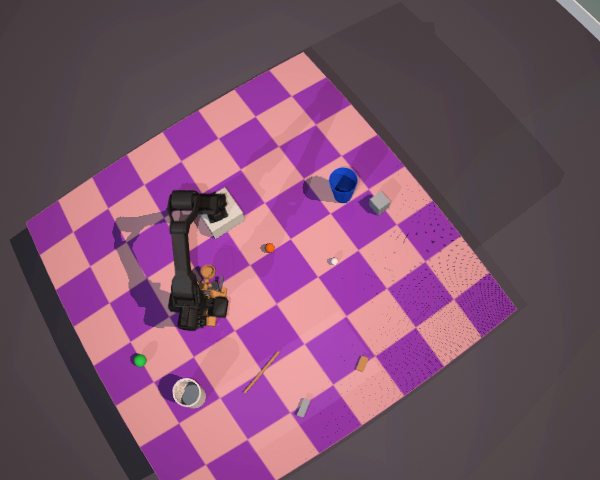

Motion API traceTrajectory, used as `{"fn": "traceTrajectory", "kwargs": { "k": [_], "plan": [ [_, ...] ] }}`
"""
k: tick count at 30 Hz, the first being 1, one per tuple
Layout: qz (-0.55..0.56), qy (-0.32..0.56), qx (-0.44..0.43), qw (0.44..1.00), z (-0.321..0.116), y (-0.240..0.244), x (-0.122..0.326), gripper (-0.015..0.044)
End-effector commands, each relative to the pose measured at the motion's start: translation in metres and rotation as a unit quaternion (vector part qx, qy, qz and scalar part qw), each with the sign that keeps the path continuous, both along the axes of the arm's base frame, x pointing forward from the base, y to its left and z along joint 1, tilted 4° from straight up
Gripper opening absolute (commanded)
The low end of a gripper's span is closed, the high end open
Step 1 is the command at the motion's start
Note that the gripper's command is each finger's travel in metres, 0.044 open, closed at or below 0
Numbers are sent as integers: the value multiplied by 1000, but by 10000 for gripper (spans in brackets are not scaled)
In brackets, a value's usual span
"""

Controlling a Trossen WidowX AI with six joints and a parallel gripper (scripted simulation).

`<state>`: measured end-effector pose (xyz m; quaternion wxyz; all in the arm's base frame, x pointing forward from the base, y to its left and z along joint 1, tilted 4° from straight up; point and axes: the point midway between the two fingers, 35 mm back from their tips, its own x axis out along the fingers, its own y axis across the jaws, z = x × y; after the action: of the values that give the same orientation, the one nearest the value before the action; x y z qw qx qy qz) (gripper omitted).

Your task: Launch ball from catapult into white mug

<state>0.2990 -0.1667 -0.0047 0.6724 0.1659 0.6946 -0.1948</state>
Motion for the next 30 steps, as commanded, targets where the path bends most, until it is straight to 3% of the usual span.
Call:
{"fn": "traceTrajectory", "kwargs": {
  "k": [1,7,9,14,23,27,30],
  "plan": [
    [0,-1,0,1000,1,0,0,236],
    [0,-1,0,1000,4,0,1,394],
    [0,0,0,1000,24,-1,4,440],
    [0,1,1,1000,97,3,5,440],
    [1,-1,-1,1000,90,1,6,440],
    [1,-5,-2,1000,135,3,5,440],
    [1,-6,-3,1000,144,4,4,440]
  ]
}}
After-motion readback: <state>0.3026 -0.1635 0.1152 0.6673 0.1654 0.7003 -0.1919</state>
